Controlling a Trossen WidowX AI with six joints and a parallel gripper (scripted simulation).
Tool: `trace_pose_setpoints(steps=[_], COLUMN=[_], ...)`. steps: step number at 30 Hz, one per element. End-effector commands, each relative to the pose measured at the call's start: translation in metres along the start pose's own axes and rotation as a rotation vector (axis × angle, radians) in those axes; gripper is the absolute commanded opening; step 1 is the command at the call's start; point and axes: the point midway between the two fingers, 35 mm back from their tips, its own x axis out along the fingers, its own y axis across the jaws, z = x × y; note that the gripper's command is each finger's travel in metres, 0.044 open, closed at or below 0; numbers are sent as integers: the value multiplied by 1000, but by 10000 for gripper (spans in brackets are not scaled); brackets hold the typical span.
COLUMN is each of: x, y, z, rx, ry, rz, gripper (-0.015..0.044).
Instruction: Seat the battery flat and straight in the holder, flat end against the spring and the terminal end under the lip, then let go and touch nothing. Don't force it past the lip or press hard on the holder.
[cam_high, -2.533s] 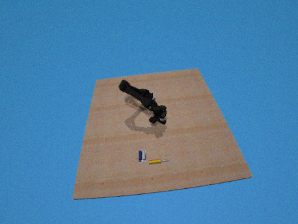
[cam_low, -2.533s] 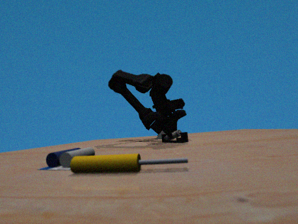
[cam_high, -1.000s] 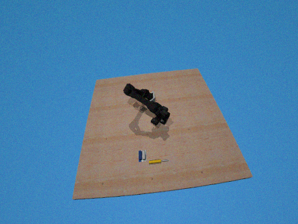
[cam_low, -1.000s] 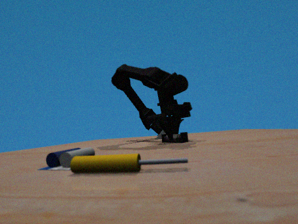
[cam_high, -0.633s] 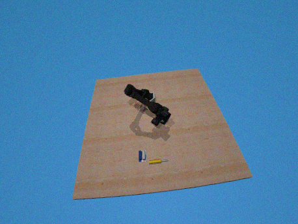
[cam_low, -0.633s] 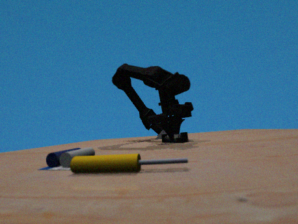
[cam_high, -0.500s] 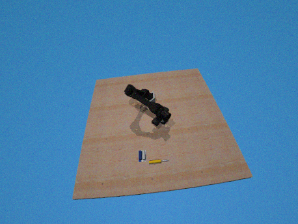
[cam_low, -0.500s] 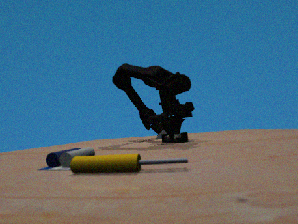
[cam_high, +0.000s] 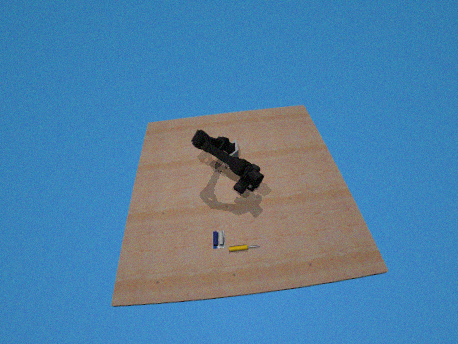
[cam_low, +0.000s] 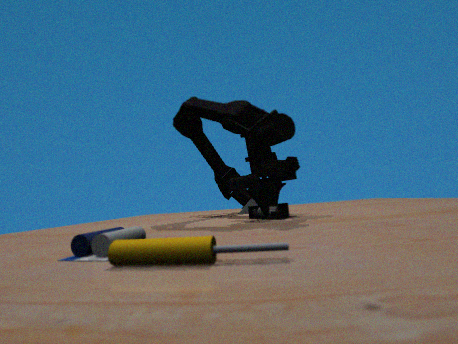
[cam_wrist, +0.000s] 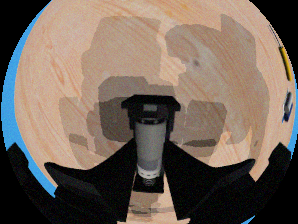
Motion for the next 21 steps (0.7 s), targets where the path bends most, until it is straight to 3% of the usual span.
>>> trace_pose_setpoints(steps=[1,5,9,21], x=[0,0,0,-15], y=[-1,-1,-1,2], z=[1,1,1,1], rx=[7,7,7,1], ry=[-3,-3,-3,-1], rz=[0,0,0,1], gripper=[78,78,180,180])
